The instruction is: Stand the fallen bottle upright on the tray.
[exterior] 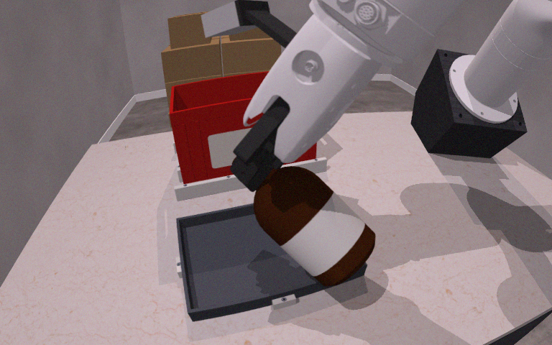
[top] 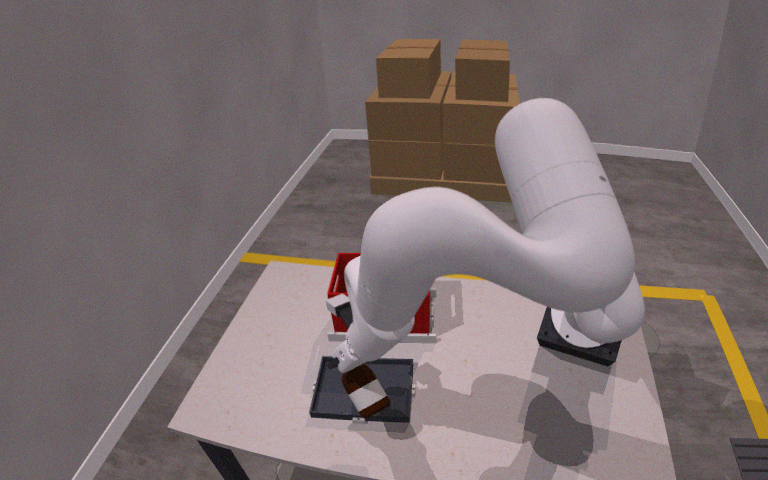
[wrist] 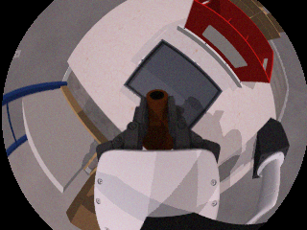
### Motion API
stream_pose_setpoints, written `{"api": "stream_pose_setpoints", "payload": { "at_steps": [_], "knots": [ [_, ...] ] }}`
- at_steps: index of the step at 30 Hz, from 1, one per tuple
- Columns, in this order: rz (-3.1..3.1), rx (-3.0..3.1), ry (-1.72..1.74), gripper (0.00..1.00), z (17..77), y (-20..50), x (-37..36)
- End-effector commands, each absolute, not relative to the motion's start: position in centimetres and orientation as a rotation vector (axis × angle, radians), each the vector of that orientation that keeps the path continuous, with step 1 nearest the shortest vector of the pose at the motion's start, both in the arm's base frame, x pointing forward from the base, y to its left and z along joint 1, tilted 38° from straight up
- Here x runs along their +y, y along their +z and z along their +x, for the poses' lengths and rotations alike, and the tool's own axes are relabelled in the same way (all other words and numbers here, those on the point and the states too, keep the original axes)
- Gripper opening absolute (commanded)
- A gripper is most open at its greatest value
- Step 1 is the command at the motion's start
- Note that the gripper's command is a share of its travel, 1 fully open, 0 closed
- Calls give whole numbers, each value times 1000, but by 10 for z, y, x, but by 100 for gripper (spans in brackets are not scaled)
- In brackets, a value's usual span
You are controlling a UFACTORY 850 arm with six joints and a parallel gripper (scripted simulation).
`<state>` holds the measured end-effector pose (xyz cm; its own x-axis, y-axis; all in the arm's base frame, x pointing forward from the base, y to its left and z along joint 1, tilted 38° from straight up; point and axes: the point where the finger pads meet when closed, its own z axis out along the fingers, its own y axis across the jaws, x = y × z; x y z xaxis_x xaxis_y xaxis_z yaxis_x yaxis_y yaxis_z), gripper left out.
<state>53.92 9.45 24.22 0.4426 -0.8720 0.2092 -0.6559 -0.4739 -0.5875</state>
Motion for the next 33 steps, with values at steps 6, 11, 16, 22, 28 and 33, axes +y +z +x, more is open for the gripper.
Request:
{"api": "stream_pose_setpoints", "payload": {
  "at_steps": [6,11,16,22,28,33],
  "knots": [
    [-2284,1332,-793,0,538,242,92],
    [-2293,1349,-816,0,535,241,90],
    [-2296,1355,-824,0,534,240,89],
    [-2299,1359,-828,0,534,240,88],
    [-2299,1359,-828,0,534,240,88],
    [-2299,1359,-828,0,534,240,88]
  ]
}}
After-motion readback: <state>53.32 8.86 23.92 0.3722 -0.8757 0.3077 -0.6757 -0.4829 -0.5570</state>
